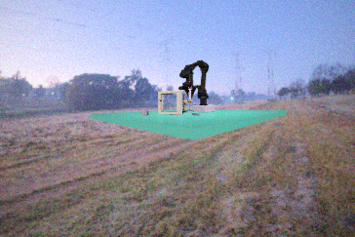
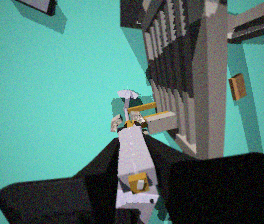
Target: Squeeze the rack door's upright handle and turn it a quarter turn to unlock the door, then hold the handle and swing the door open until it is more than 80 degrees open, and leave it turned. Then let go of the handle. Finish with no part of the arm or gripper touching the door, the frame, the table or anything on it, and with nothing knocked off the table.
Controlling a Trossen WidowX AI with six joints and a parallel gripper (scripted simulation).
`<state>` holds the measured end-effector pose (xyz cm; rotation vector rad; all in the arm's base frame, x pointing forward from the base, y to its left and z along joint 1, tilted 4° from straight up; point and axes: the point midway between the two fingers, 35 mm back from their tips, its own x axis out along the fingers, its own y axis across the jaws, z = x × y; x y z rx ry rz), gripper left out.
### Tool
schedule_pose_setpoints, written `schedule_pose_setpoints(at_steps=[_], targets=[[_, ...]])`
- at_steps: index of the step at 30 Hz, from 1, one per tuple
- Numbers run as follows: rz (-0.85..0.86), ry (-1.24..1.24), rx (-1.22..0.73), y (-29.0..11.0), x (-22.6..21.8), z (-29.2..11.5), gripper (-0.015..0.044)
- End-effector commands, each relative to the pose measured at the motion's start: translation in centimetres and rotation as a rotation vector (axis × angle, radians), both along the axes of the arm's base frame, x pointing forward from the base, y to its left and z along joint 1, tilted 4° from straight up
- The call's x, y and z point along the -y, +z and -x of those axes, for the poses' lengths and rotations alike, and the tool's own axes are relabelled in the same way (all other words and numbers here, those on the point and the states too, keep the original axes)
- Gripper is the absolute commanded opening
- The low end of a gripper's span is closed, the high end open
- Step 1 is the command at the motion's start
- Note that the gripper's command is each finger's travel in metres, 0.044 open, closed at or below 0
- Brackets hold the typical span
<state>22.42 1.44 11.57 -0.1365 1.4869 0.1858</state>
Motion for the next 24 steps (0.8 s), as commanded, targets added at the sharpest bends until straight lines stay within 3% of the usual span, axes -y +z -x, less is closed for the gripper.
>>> schedule_pose_setpoints(at_steps=[1,24], targets=[[-0.002,-0.062,0.003,0.0,-0.6,-0.1,0.0008],[-0.026,-0.319,-0.008,0.2,-4.1,-0.6,0.0008]])
